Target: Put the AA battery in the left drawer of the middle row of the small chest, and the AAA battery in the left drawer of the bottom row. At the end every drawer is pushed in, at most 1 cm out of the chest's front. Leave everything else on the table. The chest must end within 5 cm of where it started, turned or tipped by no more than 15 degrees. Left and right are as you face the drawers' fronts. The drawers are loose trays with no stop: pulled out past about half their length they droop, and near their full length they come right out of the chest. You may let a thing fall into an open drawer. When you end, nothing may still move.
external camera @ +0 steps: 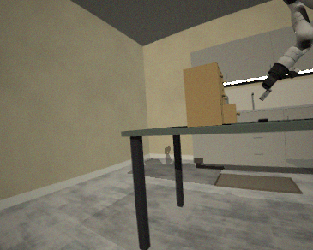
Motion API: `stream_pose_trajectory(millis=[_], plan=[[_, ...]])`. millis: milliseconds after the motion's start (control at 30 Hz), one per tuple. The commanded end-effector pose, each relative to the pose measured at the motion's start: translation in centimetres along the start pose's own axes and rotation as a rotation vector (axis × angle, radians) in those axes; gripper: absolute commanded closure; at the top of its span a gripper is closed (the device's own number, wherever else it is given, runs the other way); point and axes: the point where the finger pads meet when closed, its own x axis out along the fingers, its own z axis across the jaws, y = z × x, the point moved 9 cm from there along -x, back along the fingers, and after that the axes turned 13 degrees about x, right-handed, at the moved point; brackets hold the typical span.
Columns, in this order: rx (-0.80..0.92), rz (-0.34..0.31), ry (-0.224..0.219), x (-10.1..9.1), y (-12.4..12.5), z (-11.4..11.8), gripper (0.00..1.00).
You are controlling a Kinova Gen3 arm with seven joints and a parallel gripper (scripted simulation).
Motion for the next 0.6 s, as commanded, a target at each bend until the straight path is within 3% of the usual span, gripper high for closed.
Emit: stream_pose_trajectory(millis=[0, 567], plan=[[0.002, -0.006, 0.002, 0.0, 0.0, 0.0, 1.0], [-0.005, -0.001, 0.001, 1.1, -0.1, 0.0, 1.0]])
